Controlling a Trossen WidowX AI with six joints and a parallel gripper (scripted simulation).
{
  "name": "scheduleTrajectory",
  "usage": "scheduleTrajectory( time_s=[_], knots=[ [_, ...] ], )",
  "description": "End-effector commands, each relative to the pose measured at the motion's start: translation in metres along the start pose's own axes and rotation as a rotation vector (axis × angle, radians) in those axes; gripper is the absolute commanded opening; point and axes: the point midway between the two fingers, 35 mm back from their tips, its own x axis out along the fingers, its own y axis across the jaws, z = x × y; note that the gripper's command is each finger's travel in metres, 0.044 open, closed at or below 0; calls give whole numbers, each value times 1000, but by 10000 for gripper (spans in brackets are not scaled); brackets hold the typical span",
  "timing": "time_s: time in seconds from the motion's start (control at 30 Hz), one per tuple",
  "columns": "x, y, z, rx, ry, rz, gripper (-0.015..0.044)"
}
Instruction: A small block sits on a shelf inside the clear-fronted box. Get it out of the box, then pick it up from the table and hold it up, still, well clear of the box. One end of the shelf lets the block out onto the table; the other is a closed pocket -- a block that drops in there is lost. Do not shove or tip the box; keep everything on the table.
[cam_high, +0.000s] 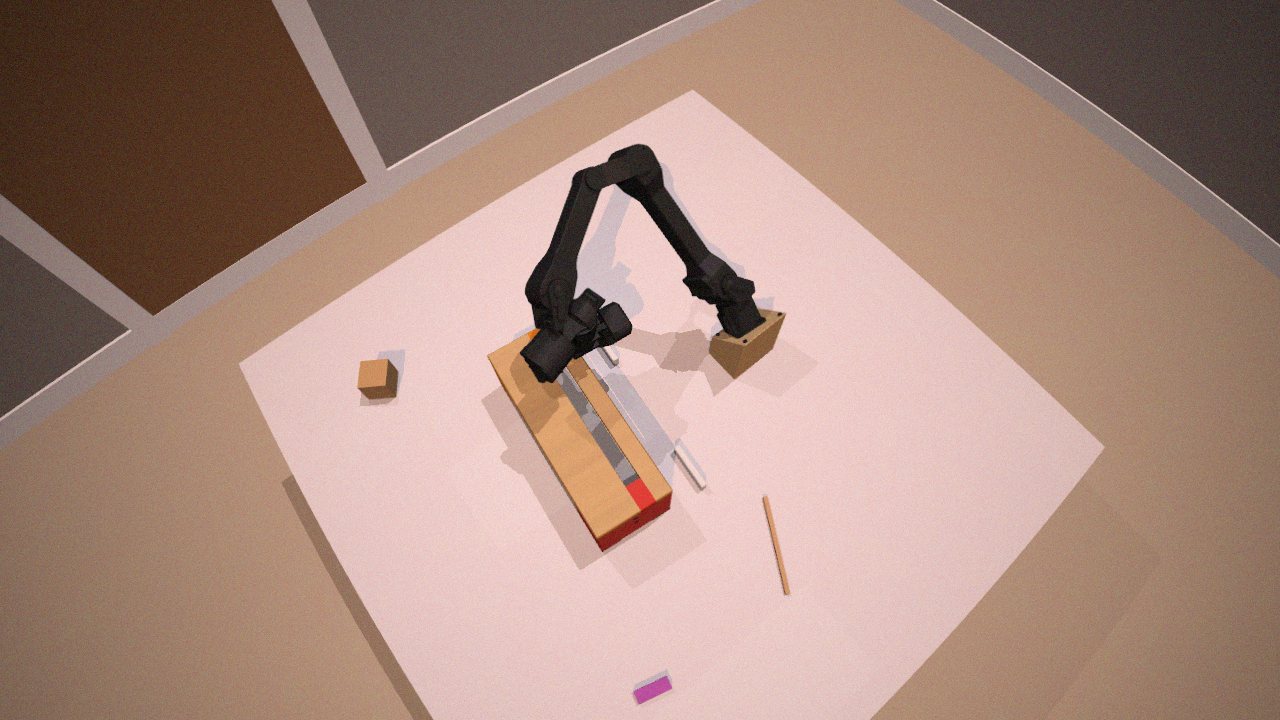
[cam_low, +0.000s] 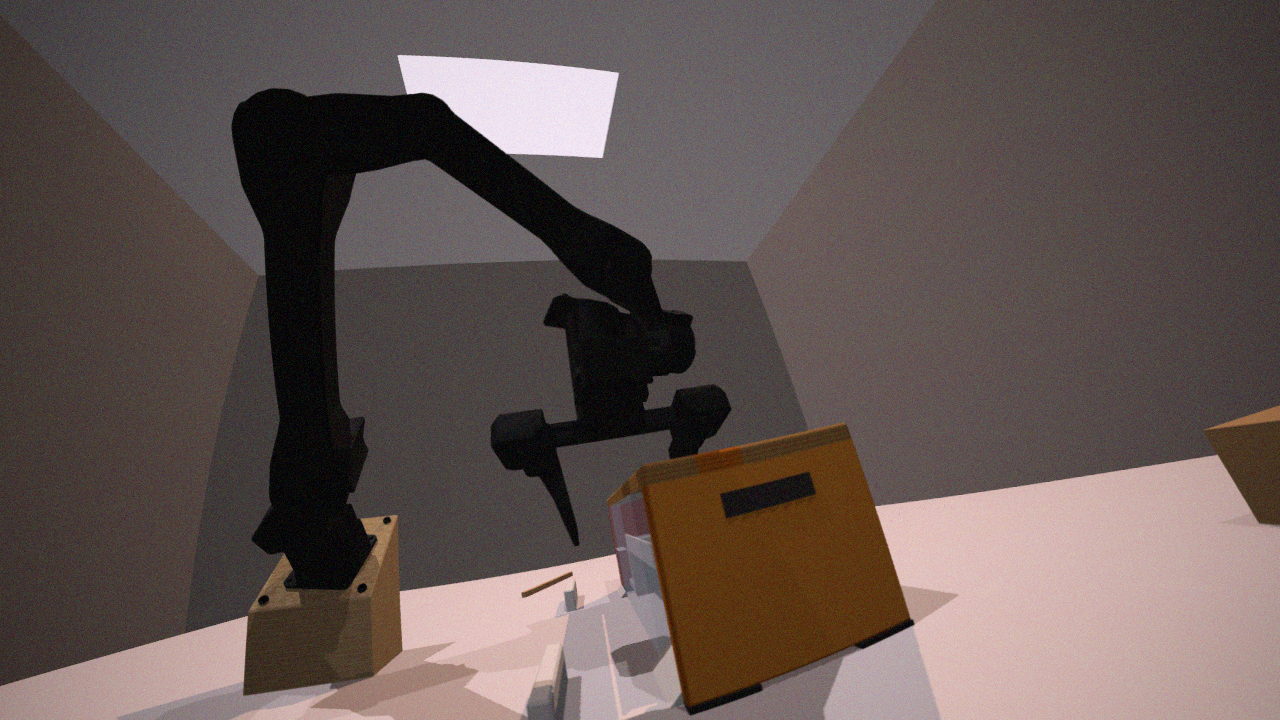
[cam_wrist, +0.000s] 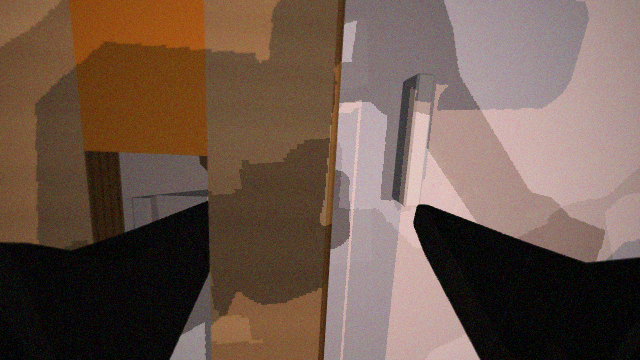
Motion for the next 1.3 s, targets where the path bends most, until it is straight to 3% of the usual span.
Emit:
scheduleTrajectory(
  time_s=[0.0, 0.13, 0.33, 0.57, 0.6, 0.73, 1.1, 1.27],
  knots=[
    [2, 0, 9, 2, -4, 2, 400],
    [-4, 0, 9, 1, -1, 2, 400],
    [-56, 0, 16, 0, 2, -2, 400],
    [-54, 0, 16, 0, 1, 8, 400],
    [-54, 0, 17, 17, 5, 11, 374],
    [-55, -10, 30, 369, 88, 67, 285],
    [-58, -42, 68, 1508, 456, 171, 285],
    [-58, -43, 70, 1573, 483, 173, 285]
  ],
)
